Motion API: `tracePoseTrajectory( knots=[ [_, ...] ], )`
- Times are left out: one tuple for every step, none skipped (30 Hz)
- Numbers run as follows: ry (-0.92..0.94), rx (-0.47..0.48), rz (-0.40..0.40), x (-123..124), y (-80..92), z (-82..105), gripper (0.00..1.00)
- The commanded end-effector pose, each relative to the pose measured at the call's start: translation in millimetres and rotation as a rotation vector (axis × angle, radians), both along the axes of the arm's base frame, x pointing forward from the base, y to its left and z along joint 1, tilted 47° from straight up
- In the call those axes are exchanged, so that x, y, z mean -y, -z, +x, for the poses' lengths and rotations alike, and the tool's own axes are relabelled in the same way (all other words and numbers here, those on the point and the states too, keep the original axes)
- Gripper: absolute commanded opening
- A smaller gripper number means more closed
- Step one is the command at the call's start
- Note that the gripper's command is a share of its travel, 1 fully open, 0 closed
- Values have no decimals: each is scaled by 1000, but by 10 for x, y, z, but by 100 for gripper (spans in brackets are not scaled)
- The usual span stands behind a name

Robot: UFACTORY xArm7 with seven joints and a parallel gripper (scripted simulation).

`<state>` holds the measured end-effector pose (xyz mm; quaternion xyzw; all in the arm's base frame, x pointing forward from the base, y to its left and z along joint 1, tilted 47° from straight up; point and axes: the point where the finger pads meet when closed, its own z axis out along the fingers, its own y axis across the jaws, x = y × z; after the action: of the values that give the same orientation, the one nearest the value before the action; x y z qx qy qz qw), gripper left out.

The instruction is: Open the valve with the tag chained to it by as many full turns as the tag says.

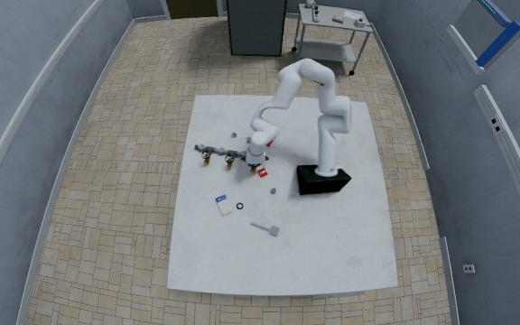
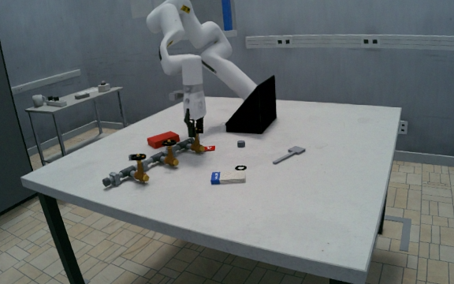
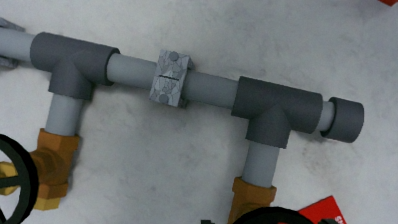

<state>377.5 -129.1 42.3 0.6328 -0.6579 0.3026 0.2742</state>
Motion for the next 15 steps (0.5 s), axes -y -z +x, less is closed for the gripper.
tracePoseTrajectory(
  knots=[
    [-13,-8,1,-17,-1,16,0],
    [-18,-14,1,-17,-1,16,0],
    [-25,-21,1,-17,-1,16,0],
    [-33,-30,1,-17,-2,16,0],
    [-43,-41,0,-17,-2,16,0],
    [-54,-53,0,-17,-2,16,0],
    [-66,-67,-1,-17,-2,16,0],
    [-81,-84,-1,-17,-2,16,0],
    [-97,-102,-2,-17,-2,16,0],
    [-115,-122,-2,-17,-2,16,0],
    [-135,-143,-3,-17,-2,16,0],
    [-156,-167,-4,-17,-2,16,0],
    [-156,-167,-4,-17,-2,16,0],
    [-156,-167,-4,-17,-2,16,0],
    [-179,-193,-5,-17,-2,16,0]
  ],
)
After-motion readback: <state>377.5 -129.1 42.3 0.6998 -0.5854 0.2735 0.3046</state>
